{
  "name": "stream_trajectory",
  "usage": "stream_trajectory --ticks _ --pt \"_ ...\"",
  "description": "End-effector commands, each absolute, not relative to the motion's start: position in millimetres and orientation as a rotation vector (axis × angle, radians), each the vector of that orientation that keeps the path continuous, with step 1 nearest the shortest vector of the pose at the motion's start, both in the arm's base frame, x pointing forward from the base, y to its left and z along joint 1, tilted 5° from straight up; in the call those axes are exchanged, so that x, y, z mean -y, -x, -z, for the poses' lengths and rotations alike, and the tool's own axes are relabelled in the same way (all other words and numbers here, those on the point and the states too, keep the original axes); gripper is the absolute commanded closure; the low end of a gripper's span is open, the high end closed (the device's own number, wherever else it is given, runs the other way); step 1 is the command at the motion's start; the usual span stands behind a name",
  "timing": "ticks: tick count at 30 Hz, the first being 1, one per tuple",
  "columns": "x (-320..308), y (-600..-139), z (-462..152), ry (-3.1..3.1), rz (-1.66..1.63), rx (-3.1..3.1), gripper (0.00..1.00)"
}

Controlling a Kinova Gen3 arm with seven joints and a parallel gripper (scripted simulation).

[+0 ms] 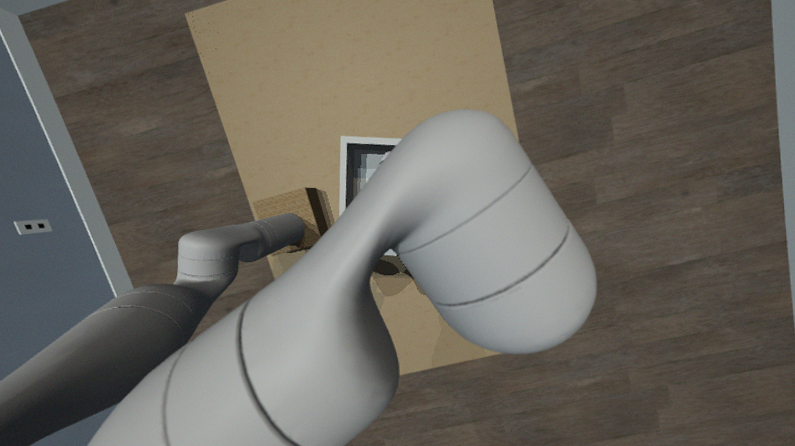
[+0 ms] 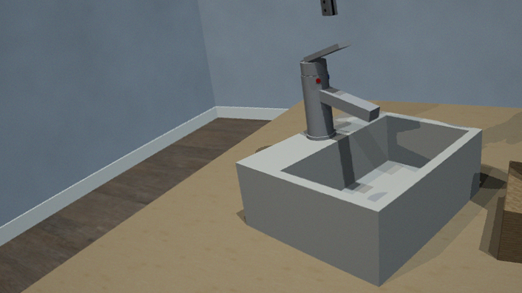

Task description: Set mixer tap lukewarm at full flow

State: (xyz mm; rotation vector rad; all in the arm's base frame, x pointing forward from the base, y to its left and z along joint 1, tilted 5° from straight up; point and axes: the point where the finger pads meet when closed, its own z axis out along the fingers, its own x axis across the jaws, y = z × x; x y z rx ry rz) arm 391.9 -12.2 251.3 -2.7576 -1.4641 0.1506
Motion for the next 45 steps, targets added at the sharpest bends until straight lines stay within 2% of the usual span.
stream_trajectory --ticks 1,27,45 --pt "9.7 -391.8 -252.2 2.787 -0.152 1.42 1.0" --pt "-3.6 -392.0 -250.1 3.128 -0.181 0.5 1.0" --pt "-7.1 -396.5 -250.3 3.172 -0.168 -0.469 1.0"
